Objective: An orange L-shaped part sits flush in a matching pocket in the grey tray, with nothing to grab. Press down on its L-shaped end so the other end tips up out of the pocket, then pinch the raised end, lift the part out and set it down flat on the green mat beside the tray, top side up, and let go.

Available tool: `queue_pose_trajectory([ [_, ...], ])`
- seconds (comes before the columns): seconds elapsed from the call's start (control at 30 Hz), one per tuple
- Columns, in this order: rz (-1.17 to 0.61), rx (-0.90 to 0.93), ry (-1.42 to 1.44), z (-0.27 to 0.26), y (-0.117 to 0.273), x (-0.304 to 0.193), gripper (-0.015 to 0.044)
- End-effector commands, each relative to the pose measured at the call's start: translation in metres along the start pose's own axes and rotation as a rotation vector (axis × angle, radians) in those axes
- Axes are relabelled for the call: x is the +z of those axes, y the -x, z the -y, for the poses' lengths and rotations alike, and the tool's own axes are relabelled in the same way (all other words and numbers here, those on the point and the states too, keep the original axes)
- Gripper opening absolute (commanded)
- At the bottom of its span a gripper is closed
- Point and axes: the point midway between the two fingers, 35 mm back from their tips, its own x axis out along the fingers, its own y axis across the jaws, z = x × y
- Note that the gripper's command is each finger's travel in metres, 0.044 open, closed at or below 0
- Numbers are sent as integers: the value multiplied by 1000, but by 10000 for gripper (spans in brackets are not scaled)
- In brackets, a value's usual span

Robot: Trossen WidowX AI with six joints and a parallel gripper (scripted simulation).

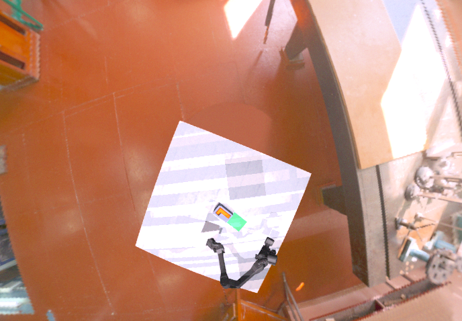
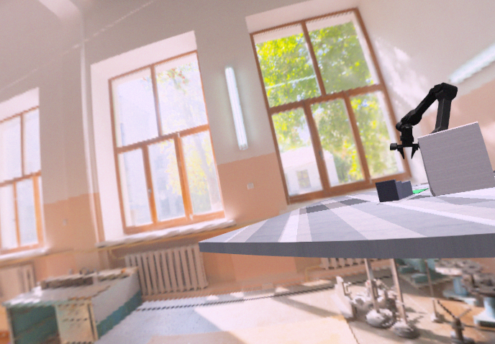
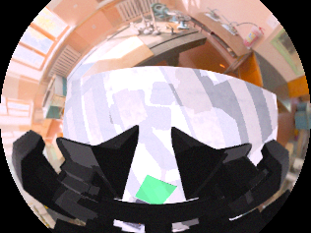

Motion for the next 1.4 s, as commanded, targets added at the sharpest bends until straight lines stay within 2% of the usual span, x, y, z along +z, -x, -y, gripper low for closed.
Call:
queue_pose_trajectory([
  [0.0, -136, 61, 77, -38, -13, -47, 180],
  [0.2, -379, 135, 234, -107, -11, -147, 180],
  [0.4, -567, 165, 483, -148, 25, -255, 180],
  [0.6, -647, 146, 783, -150, 80, -353, 180],
  [0.77, -610, 110, 1046, -128, 125, -415, 180],
  [0.9, -533, 87, 1214, -106, 151, -445, 180],
  [1.03, -529, 86, 1222, -105, 152, -447, 180],
  [1.13, -530, 88, 1222, -103, 137, -455, 180],
  [1.3, -526, 85, 1222, -90, 89, -477, 180],
  [1.37, -526, 85, 1222, -89, 86, -478, 180],
])
